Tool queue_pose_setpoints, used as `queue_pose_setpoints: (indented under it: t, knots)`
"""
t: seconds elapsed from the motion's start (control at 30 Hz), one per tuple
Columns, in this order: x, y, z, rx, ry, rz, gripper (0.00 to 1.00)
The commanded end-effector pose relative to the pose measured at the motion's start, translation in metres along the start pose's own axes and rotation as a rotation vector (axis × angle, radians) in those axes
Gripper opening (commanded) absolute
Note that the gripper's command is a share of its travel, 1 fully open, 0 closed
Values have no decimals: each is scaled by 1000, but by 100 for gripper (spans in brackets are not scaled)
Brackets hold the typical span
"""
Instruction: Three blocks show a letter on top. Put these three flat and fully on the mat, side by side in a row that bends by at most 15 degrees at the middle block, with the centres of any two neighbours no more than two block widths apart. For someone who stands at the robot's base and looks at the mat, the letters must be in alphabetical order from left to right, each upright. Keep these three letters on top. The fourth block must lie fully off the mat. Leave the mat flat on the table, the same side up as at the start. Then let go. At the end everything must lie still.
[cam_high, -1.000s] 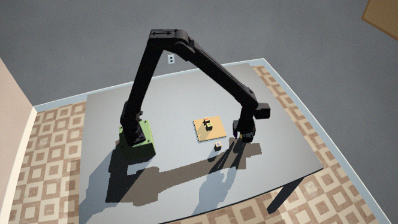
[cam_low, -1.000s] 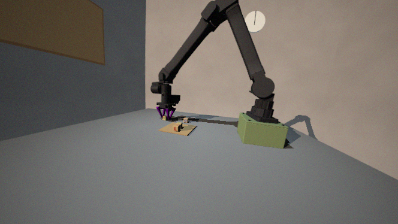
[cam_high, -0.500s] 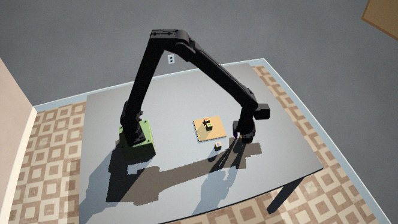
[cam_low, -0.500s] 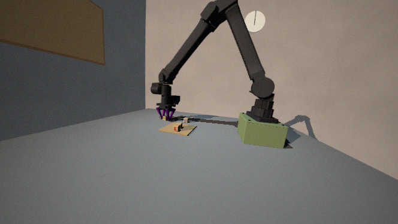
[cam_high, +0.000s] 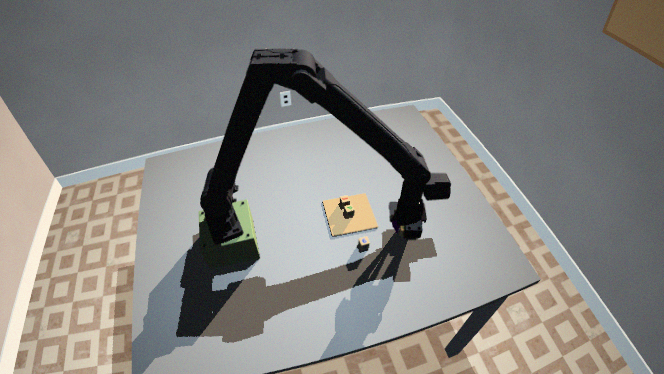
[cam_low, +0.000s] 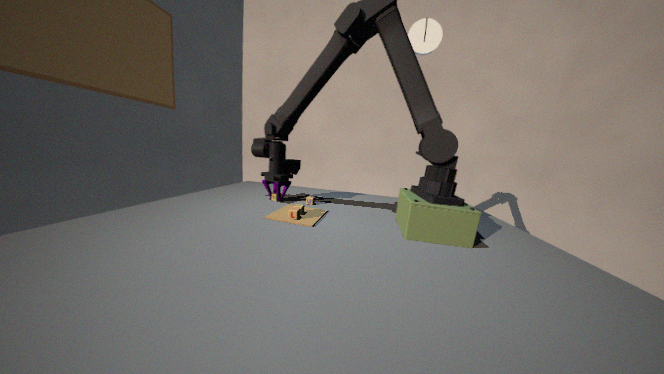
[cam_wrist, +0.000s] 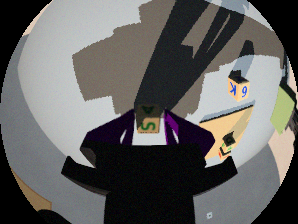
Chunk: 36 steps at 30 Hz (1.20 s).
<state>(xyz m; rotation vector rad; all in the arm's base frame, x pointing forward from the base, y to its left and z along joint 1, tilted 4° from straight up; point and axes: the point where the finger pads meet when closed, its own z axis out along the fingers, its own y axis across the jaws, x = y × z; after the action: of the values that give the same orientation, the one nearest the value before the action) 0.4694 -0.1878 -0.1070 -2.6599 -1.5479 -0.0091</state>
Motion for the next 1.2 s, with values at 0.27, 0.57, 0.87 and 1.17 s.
queue_pose_setpoints:
  t: [0.27,0.57,0.87,1.17]
  knots:
    - [5,7,-11,-37,2,2,39]
    - [5,7,-11,-37,2,1,20]
    - [5,7,-11,-37,2,1,20]
    - [5,7,-11,-37,2,1,20]
